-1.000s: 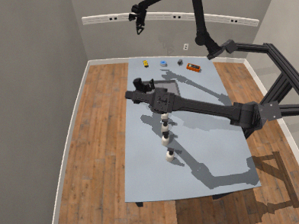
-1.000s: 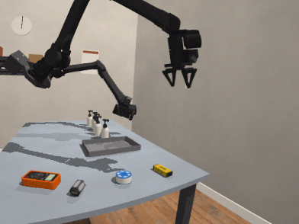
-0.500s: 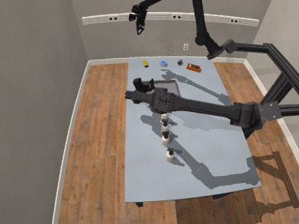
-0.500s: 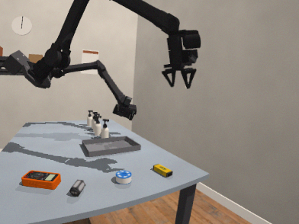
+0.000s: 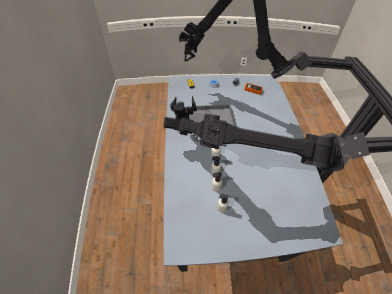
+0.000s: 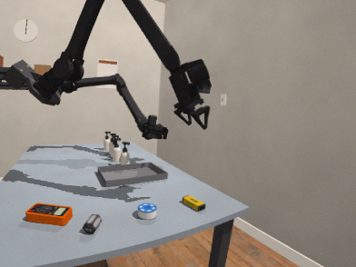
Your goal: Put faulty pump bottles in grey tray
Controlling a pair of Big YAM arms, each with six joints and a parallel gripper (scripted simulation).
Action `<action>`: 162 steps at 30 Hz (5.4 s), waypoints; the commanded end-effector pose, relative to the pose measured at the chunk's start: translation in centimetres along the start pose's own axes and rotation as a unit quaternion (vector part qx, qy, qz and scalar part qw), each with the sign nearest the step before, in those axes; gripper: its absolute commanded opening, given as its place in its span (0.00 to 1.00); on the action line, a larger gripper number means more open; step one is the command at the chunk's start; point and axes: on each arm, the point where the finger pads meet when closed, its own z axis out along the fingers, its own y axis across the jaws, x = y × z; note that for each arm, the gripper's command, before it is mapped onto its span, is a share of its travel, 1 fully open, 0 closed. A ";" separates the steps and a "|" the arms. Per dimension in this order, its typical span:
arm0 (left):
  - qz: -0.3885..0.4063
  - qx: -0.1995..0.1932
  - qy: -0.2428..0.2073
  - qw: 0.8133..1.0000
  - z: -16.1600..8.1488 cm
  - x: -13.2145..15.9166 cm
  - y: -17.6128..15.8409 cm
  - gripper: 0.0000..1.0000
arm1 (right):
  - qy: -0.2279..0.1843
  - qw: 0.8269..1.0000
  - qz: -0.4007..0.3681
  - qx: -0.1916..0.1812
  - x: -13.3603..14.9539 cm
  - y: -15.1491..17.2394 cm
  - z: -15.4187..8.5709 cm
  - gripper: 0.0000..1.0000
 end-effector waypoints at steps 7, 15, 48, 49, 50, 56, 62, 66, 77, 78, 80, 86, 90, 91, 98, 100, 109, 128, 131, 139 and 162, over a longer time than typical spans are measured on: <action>0.058 -0.010 -0.071 0.996 2.5 -1.3 -0.2 1.00 | -0.102 0.995 0.010 0.017 1.1 2.1 2.8 1.00; 0.068 -0.010 -0.073 0.995 2.5 -1.4 -0.2 1.00 | -0.130 0.991 -0.004 0.029 0.4 1.7 3.1 1.00; -0.486 -0.270 0.276 0.784 -10.1 -3.9 -2.5 0.00 | 0.078 0.997 0.010 0.009 8.1 25.0 0.4 0.00; -0.486 -0.270 0.276 0.784 -10.1 -3.9 -2.5 0.00 | 0.078 0.997 0.010 0.009 8.1 25.0 0.4 0.00; -0.503 -0.284 0.282 0.766 -10.9 -3.9 -2.9 0.00 | 0.079 0.997 0.016 0.010 7.7 25.6 0.4 0.00; -0.563 -0.396 0.343 0.640 -17.3 -4.8 -6.5 0.00 | 0.123 0.992 0.023 0.016 8.6 30.8 -0.3 0.00; -0.578 -0.493 0.404 0.510 -22.7 -7.0 -13.6 0.00 | 0.176 0.983 0.039 0.023 10.5 36.7 -1.1 0.00; -0.558 -0.523 0.431 0.479 -24.1 -8.9 -16.8 0.00 | 0.195 0.980 0.039 0.026 11.2 39.0 -1.5 0.00; -0.432 -0.613 0.497 0.437 -29.8 -15.3 -25.1 0.00 | 0.257 0.966 0.004 0.025 13.4 46.7 -2.6 0.00; -0.427 -0.614 0.499 0.437 -30.0 -15.5 -25.2 0.00 | 0.260 0.965 0.001 0.025 13.4 47.0 -2.6 0.00; -0.421 -0.620 0.502 0.432 -30.8 -15.4 -24.6 0.00 | 0.263 0.964 -0.004 0.023 13.6 47.5 -2.6 0.00; -0.419 -0.615 0.510 0.430 -30.6 -14.8 -25.1 0.00 | 0.261 0.965 -0.008 0.023 13.1 47.1 -2.5 0.00; -0.419 -0.615 0.510 0.430 -30.6 -14.8 -25.1 0.00 | 0.260 0.965 -0.005 0.022 13.1 47.1 -2.5 0.00; -0.420 -0.617 0.506 0.431 -30.5 -14.8 -24.9 0.00 | 0.260 0.965 -0.005 0.022 13.1 47.1 -2.5 0.00; -0.414 -0.613 0.515 0.434 -30.8 -13.8 -24.1 0.00 | 0.265 0.964 -0.022 0.024 14.3 46.7 -1.5 0.00; -0.414 -0.613 0.515 0.434 -30.8 -13.8 -24.1 0.00 | 0.265 0.964 -0.022 0.024 14.3 46.7 -1.5 0.00; -0.407 -0.610 0.520 0.438 -33.8 -5.7 -19.8 0.00 | 0.262 0.965 -0.018 0.024 17.7 46.3 5.0 0.00; -0.418 -0.614 0.509 0.435 -33.9 -1.7 -18.0 0.00 | 0.266 0.964 -0.009 0.026 18.6 46.4 6.6 0.00; -0.420 -0.618 0.510 0.427 -35.1 -0.3 -17.9 0.00 | 0.266 0.964 -0.009 0.026 19.3 46.4 7.6 0.00; -0.420 -0.618 0.510 0.427 -35.7 1.6 -17.7 0.00 | 0.266 0.964 -0.010 0.026 20.3 46.2 9.3 0.00; -0.420 -0.610 0.511 0.435 -34.3 -2.0 -19.3 0.00 | 0.264 0.964 -0.014 0.017 18.0 46.7 2.9 0.01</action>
